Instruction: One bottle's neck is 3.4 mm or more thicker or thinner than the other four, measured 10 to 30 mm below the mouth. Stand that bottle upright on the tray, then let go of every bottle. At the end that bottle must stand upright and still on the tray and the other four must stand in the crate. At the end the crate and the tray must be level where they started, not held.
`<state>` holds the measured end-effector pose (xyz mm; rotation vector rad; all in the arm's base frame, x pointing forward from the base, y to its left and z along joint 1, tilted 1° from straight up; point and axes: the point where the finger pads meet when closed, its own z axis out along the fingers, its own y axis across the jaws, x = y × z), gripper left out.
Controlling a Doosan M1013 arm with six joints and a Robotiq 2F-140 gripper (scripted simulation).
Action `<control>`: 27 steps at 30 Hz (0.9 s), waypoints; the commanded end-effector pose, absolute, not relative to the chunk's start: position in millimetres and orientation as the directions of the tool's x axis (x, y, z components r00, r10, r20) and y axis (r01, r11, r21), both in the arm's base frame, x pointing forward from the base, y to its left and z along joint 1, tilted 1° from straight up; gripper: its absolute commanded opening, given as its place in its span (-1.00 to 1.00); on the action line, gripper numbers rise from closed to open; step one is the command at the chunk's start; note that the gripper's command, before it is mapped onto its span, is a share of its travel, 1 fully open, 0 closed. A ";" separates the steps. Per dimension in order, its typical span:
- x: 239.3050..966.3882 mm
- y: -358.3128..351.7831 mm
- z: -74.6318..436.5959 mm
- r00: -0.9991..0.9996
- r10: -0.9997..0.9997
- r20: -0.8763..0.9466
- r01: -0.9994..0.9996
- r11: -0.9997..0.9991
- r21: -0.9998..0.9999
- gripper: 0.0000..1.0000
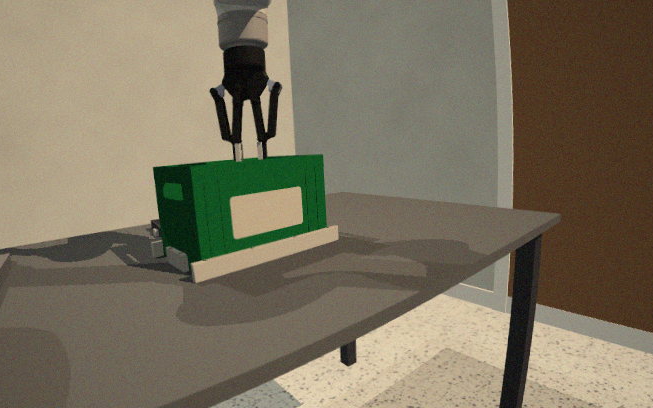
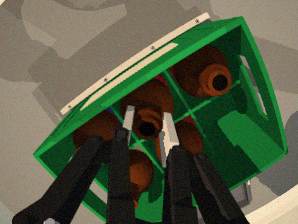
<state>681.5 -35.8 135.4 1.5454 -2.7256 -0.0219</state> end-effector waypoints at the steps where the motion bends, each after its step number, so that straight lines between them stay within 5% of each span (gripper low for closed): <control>1: 681.3 -35.8 135.4 -0.513 -0.858 0.000 -0.858 0.513 0.016 -1.00; 19: 681.3 -35.8 135.4 -0.513 -0.858 0.000 -0.858 0.513 0.016 -1.00; 20: 681.3 -35.8 135.4 -0.513 -0.858 0.000 -0.858 0.513 0.016 -0.24; 27: 681.3 -35.8 135.4 -0.513 -0.858 0.000 -0.858 0.513 0.016 -0.24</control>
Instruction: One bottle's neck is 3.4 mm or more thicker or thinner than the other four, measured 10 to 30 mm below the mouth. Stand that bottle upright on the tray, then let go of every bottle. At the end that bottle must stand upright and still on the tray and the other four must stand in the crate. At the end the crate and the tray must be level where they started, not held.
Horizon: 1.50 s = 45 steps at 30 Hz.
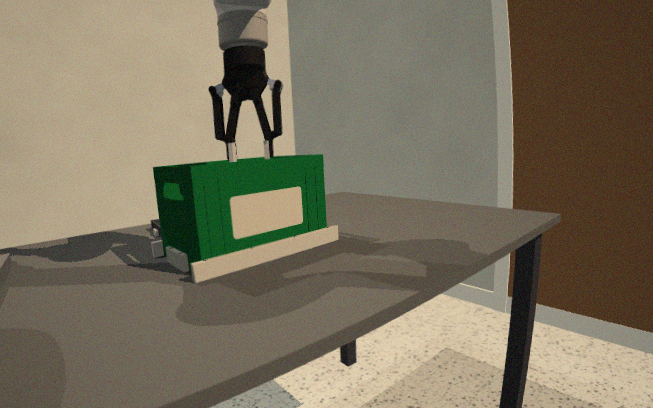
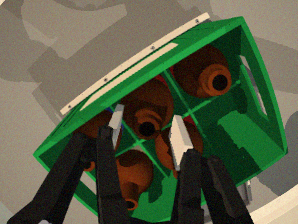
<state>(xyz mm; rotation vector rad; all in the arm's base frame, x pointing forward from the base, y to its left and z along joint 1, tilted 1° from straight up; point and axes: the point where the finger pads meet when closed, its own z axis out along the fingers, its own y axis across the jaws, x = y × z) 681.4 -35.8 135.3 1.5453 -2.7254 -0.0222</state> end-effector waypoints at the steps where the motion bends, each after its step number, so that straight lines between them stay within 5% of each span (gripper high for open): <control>1: 681.3 -35.8 135.4 -0.513 -0.858 0.000 -0.858 0.513 0.016 -0.24; 45: 681.7 -36.0 159.3 -0.513 -0.858 0.000 -0.858 0.513 0.016 -0.24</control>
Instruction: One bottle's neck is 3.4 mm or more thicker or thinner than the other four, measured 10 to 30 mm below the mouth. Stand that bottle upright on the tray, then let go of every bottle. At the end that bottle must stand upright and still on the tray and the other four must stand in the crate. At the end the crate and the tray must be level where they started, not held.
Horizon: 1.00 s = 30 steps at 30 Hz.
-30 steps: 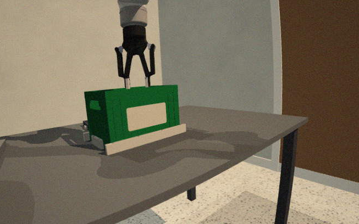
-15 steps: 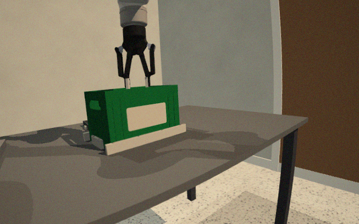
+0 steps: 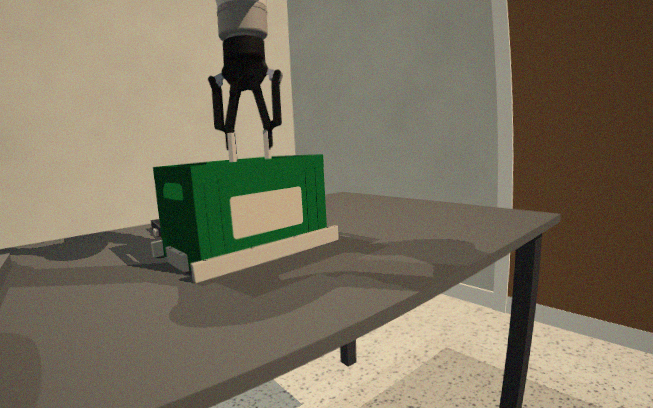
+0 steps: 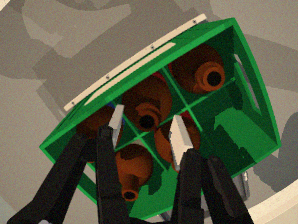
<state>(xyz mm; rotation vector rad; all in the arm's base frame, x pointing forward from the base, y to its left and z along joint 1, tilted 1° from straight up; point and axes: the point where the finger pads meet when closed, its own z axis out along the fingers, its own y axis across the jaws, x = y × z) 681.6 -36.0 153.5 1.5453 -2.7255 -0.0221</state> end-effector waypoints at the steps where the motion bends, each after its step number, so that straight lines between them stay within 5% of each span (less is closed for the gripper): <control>1: 681.7 -36.0 162.6 -0.513 -0.858 0.000 -0.858 0.513 0.016 -0.24; 30: 682.5 -36.5 220.8 -0.513 -0.858 0.000 -0.858 0.513 0.016 -0.24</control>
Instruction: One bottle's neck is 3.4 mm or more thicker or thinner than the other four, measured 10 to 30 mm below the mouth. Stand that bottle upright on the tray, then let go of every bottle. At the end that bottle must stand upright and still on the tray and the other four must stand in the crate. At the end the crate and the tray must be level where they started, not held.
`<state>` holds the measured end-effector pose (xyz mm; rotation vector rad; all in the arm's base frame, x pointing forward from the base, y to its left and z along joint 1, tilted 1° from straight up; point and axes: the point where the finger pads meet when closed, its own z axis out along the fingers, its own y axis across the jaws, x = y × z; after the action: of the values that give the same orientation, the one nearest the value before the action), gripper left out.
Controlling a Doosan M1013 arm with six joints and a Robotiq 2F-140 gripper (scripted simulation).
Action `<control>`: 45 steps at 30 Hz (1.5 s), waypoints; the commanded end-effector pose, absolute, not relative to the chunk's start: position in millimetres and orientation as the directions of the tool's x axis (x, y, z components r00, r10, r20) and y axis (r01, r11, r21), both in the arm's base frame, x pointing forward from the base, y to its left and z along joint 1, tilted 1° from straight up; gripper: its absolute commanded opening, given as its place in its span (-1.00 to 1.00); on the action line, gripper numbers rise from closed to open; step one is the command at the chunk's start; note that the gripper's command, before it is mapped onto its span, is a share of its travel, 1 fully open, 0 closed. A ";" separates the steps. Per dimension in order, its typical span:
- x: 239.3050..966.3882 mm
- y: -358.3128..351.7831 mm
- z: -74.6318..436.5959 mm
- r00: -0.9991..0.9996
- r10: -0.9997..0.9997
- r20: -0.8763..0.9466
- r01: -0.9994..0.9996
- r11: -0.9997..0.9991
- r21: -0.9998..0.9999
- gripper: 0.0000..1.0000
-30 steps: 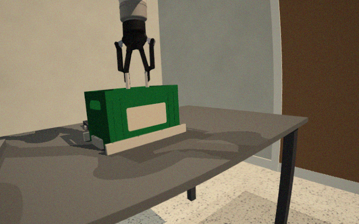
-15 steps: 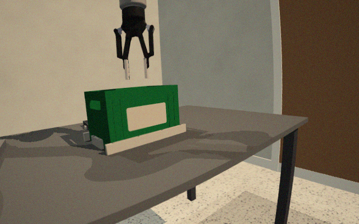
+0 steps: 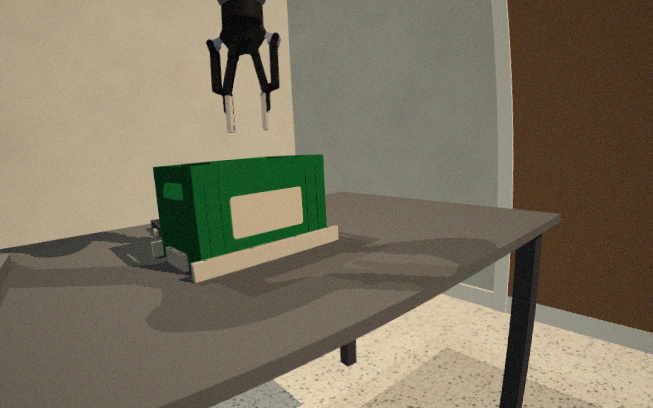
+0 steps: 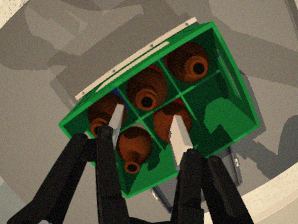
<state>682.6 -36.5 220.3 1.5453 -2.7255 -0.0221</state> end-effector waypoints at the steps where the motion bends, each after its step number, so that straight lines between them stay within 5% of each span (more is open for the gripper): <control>1: 682.5 -36.5 220.8 -0.513 -0.858 0.000 -0.858 0.513 0.016 -0.24; 2: 682.5 -36.5 220.8 -0.513 -0.858 0.000 -0.858 0.513 0.016 -0.24; 3: 682.5 -36.5 220.8 -0.513 -0.858 0.000 -0.858 0.513 0.016 -1.00; 37: 682.3 -35.6 220.8 -0.513 -0.858 0.000 -0.858 0.513 0.016 -1.00; 45: 658.1 42.1 221.8 -0.513 -0.858 0.000 -0.858 0.513 0.016 -1.00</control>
<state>665.2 19.8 221.2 1.5468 -2.7248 -0.0243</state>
